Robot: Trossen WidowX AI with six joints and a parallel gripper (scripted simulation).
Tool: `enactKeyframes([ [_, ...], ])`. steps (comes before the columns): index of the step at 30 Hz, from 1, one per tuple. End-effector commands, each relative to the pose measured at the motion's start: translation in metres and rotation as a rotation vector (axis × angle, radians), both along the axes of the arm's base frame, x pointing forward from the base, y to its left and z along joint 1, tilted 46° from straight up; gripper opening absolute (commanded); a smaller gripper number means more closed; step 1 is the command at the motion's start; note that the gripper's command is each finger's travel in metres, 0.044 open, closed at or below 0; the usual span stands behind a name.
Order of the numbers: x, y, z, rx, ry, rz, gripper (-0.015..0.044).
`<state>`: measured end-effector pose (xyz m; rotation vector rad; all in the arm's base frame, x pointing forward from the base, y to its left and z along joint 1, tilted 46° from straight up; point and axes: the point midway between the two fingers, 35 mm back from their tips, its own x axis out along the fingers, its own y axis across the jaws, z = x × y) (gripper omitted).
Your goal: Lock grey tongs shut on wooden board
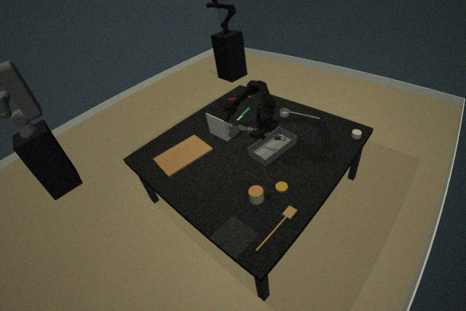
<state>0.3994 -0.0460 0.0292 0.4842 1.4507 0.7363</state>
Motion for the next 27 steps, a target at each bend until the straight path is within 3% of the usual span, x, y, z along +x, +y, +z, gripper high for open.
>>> enactKeyframes([
  [1, -0.006, -0.029, -0.021, -0.011, -0.04, 0.029, -0.015],
  [27, -0.097, -0.168, -0.145, -0.014, -0.39, 0.403, -0.015],
])
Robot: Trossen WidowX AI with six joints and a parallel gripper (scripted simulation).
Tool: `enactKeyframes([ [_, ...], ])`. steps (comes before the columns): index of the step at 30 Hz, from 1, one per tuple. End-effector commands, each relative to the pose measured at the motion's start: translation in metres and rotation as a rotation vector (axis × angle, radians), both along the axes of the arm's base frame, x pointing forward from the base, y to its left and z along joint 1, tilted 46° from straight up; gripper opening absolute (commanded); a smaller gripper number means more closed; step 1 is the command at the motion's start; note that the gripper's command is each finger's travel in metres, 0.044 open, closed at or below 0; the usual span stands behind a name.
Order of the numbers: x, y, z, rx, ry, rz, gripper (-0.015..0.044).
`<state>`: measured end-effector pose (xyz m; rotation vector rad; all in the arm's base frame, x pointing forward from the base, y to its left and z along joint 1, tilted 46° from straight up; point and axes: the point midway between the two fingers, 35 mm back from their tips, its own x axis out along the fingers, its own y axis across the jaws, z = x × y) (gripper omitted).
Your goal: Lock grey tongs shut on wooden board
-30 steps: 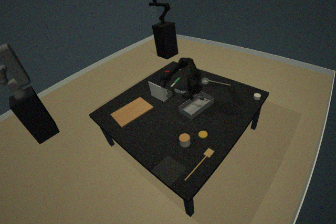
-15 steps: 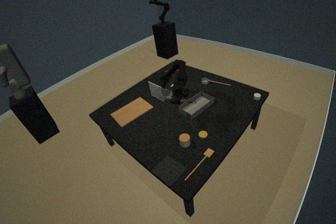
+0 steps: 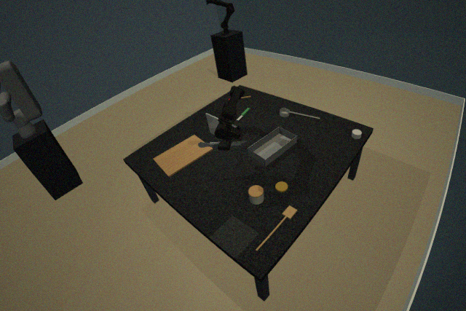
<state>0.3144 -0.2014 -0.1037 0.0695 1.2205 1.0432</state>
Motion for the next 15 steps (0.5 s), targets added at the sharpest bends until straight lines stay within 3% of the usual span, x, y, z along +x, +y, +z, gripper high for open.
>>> enactKeyframes([
  [1, -0.017, -0.017, -0.017, 0.001, -0.052, 0.055, -0.015],
  [9, -0.06, -0.042, -0.052, 0.026, -0.162, 0.177, -0.015],
  [15, -0.064, -0.044, -0.055, 0.029, -0.172, 0.187, -0.015],
])
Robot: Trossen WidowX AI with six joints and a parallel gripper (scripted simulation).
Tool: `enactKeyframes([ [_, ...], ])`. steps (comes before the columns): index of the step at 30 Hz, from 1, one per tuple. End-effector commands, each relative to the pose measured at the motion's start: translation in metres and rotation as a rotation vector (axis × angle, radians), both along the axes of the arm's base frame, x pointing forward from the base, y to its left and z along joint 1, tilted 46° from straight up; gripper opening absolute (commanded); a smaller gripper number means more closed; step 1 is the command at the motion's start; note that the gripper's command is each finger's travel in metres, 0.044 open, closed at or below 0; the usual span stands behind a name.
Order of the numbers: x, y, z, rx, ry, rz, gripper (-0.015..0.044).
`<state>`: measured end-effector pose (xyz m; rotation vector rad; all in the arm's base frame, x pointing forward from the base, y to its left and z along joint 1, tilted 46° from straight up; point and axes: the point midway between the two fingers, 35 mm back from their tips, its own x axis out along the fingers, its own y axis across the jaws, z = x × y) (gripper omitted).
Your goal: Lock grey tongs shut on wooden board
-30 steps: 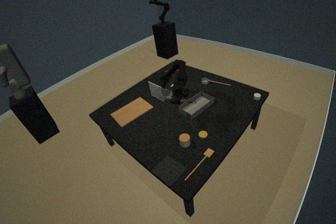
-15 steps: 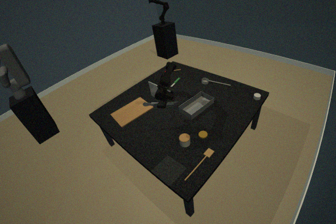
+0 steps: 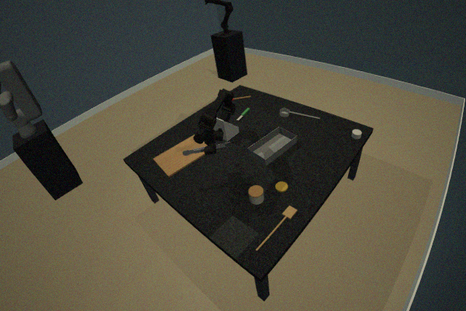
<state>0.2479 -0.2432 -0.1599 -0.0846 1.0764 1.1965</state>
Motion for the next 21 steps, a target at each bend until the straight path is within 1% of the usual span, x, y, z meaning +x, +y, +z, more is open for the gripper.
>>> enactKeyframes([
  [1, 0.003, -0.002, 0.001, -0.011, -0.012, 0.013, -0.015],
  [5, -0.002, -0.005, 0.0, -0.018, 0.051, -0.052, -0.015],
  [21, -0.037, -0.027, -0.005, -0.058, 0.484, -0.503, -0.015],
])
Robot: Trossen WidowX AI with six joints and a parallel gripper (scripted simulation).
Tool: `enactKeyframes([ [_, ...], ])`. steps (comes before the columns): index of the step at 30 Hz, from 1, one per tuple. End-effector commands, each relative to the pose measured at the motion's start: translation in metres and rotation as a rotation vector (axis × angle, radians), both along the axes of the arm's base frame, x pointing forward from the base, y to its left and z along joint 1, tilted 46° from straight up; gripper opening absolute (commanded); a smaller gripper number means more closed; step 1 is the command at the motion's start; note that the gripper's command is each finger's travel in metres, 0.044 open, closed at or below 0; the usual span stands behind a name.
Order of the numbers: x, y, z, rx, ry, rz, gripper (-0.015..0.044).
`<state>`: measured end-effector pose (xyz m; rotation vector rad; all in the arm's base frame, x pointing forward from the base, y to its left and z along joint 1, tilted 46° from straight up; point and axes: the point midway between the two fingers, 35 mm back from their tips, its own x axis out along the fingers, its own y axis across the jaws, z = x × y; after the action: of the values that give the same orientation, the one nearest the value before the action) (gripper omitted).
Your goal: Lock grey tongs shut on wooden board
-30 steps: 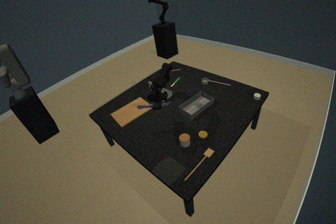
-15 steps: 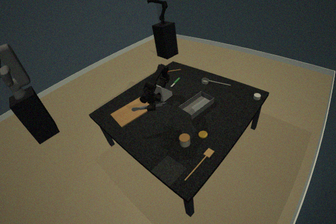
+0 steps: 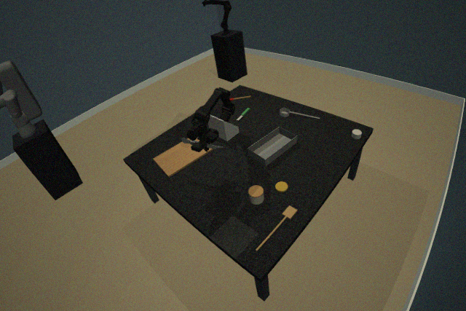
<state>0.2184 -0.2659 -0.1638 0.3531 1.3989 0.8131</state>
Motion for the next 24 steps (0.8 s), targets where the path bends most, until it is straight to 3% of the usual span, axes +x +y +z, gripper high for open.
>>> enactKeyframes([
  [1, -0.009, -0.005, -0.002, -0.011, 0.099, -0.103, -0.015],
  [24, -0.062, -0.029, -0.009, -0.062, 0.708, -0.767, -0.015],
])
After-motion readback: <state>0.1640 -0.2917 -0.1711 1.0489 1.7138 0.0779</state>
